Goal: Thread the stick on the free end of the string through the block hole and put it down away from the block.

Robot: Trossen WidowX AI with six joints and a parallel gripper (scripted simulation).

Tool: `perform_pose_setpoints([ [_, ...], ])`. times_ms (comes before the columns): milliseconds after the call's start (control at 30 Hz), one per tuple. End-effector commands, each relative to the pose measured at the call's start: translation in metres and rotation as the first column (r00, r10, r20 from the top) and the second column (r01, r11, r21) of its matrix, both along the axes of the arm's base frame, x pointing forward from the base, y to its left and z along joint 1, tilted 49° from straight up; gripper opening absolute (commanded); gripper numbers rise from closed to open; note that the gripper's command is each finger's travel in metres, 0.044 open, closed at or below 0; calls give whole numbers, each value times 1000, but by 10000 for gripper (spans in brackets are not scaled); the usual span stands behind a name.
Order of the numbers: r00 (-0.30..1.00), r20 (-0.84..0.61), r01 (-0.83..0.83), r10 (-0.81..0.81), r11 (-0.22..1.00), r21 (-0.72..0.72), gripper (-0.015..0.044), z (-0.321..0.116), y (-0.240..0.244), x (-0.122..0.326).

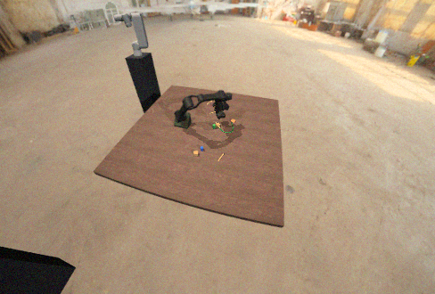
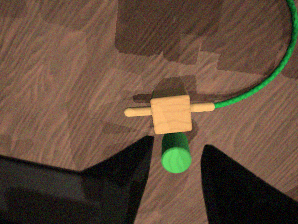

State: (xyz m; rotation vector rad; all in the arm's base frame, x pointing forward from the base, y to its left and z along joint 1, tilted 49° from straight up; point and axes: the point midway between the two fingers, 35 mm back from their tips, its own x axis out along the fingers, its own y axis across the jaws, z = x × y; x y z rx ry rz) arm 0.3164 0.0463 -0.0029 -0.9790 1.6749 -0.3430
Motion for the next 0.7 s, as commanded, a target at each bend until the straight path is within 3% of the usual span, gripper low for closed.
perform_pose_setpoints([
  [0, 700, 531, 499, -478, 859, 117, 125, -13, 9, -15],
  [400, 213, 745, 692, -632, 636, 343, 125, -17, 13, -21],
  [667, 183, 751, 697, -635, 622, 357, 125, -17, 13, -21],
])
